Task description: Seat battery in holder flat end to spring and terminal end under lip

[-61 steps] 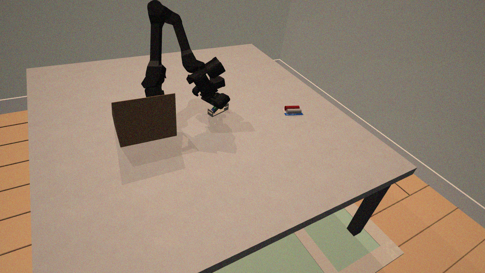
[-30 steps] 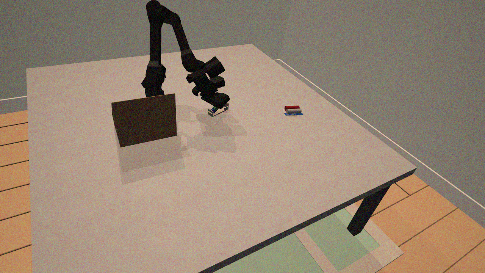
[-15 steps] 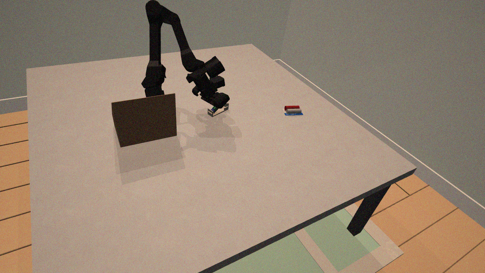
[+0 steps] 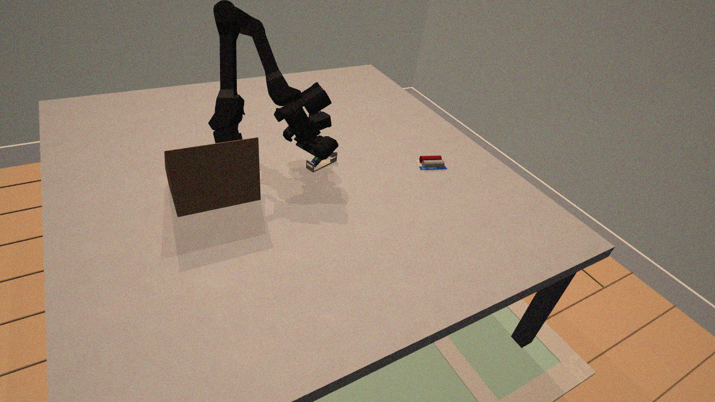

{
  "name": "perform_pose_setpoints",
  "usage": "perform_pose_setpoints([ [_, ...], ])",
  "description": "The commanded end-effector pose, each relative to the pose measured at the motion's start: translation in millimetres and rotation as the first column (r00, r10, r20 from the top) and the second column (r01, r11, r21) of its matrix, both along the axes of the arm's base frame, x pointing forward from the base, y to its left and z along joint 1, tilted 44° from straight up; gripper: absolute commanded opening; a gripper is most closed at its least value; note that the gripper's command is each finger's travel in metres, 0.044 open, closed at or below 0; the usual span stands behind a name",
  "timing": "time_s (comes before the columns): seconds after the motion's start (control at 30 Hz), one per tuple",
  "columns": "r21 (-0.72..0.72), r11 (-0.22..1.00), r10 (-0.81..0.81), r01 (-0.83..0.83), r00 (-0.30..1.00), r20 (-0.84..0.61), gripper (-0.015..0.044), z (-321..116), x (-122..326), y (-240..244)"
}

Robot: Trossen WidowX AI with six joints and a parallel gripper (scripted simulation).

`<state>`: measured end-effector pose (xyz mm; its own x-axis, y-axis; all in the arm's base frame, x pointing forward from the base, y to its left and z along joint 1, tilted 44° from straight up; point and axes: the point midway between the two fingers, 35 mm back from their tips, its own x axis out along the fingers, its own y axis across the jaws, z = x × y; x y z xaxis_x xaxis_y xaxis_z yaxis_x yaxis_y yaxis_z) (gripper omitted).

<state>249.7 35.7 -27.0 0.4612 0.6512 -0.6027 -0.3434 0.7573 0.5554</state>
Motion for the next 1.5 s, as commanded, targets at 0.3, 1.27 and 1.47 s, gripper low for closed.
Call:
perform_pose_setpoints([
  [0.3, -0.008, 1.0, -0.008, 0.007, 1.0, -0.027, 0.0071, -2.5, -4.5, 0.7],
  [1.27, -0.025, 1.0, -0.011, 0.01, 0.999, -0.037, 0.0071, -2.2, -4.7, 1.1],
  [1.47, -0.03, 0.999, -0.012, 0.011, 0.999, -0.041, 0.0071, -2.0, -4.7, 1.2],
])
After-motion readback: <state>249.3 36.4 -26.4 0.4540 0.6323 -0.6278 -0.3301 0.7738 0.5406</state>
